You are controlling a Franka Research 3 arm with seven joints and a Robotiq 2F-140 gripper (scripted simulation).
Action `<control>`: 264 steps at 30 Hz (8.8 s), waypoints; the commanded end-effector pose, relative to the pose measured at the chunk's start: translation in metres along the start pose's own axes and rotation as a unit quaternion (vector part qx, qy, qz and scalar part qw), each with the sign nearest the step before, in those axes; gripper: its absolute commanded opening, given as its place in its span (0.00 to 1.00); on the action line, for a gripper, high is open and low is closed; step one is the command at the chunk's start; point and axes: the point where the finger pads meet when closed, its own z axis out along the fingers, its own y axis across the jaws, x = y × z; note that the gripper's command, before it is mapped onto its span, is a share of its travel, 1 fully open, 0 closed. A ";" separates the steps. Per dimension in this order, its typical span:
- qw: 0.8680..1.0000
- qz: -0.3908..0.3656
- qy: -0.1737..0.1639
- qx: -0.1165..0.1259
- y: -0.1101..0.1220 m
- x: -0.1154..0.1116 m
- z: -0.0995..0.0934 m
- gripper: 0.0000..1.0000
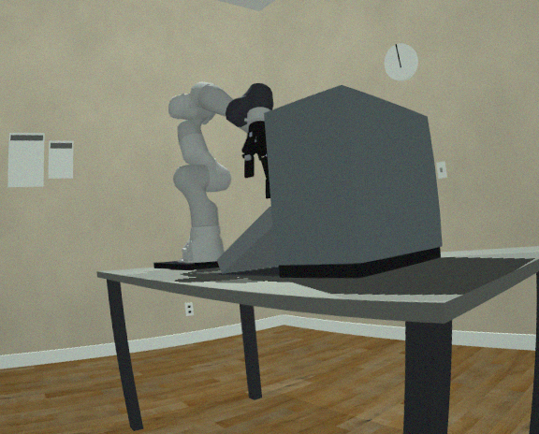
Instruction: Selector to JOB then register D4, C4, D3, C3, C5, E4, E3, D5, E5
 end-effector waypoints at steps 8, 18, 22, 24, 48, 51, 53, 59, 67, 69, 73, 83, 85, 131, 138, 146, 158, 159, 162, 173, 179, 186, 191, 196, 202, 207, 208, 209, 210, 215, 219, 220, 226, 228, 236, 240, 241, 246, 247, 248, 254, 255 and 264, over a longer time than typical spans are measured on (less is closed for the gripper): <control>0.990 -0.136 0.046 -0.006 -0.011 0.010 -0.001 1.00; 0.974 -0.212 0.075 -0.010 -0.023 0.013 -0.001 1.00; 0.964 -0.250 0.089 -0.013 -0.029 0.015 -0.001 1.00; 0.959 -0.266 0.095 -0.014 -0.032 0.016 -0.001 1.00; 0.880 -0.446 0.163 -0.024 -0.064 0.025 0.000 1.00; 0.867 -0.468 0.171 -0.026 -0.068 0.026 0.000 1.00; 0.867 -0.468 0.171 -0.026 -0.068 0.026 0.000 1.00; 0.850 -0.494 0.181 -0.027 -0.073 0.027 0.000 1.00; 0.850 -0.494 0.181 -0.027 -0.073 0.027 0.000 0.10; 0.850 -0.494 0.181 -0.027 -0.073 0.027 0.000 0.10; 0.850 -0.494 0.181 -0.027 -0.073 0.027 0.000 0.10; 0.850 -0.494 0.181 -0.027 -0.073 0.027 0.000 0.10; 0.850 -0.494 0.181 -0.027 -0.073 0.027 0.000 0.10; 0.850 -0.494 0.181 -0.027 -0.085 0.057 0.084 0.10; 0.850 -0.494 0.181 -0.027 -0.085 0.058 0.086 0.10; 0.850 -0.494 0.181 -0.027 -0.085 0.058 0.086 0.10; 0.850 -0.494 0.181 -0.027 -0.085 0.058 0.086 0.10; 0.850 -0.494 0.181 -0.027 -0.085 0.058 0.086 0.10; 0.850 -0.494 0.181 -0.027 -0.085 0.058 0.087 0.10; 0.850 -0.494 0.181 -0.027 -0.085 0.059 0.089 0.10; 0.850 -0.494 0.181 -0.027 -0.086 0.060 0.092 0.10; 0.850 -0.494 0.181 -0.027 -0.086 0.061 0.094 0.10; 0.850 -0.494 0.181 -0.027 -0.086 0.061 0.094 0.10; 0.850 -0.494 0.181 -0.027 -0.086 0.061 0.095 0.10; 0.850 -0.494 0.181 -0.027 -0.086 0.061 0.095 0.10; 0.850 -0.494 0.181 -0.027 -0.086 0.061 0.095 0.10; 0.850 -0.494 0.181 -0.027 -0.086 0.061 0.095 0.10; 0.850 -0.494 0.181 -0.027 -0.086 0.061 0.095 0.10; 0.850 -0.494 0.181 -0.027 -0.086 0.061 0.095 0.10; 0.850 -0.494 0.181 -0.027 -0.086 0.061 0.095 0.10; 0.850 -0.494 0.181 -0.027 -0.086 0.061 0.095 0.10; 0.850 -0.494 0.181 -0.027 -0.086 0.061 0.095 0.10; 0.850 -0.494 0.181 -0.027 -0.086 0.061 0.095 0.10; 0.850 -0.494 0.181 -0.027 -0.086 0.061 0.095 0.10; 0.850 -0.494 0.181 -0.027 -0.086 0.061 0.095 0.10; 0.850 -0.494 0.181 -0.027 -0.086 0.061 0.095 0.10; 0.850 -0.494 0.181 -0.027 -0.086 0.061 0.095 0.10; 0.850 -0.494 0.181 -0.027 -0.086 0.061 0.096 0.10; 0.850 -0.494 0.181 -0.027 -0.086 0.061 0.096 0.10; 0.850 -0.494 0.181 -0.027 -0.086 0.061 0.096 0.10; 0.850 -0.494 0.181 -0.027 -0.086 0.061 0.096 0.10; 0.850 -0.494 0.181 -0.027 -0.086 0.061 0.096 0.10; 0.850 -0.494 0.181 -0.027 -0.086 0.061 0.096 0.10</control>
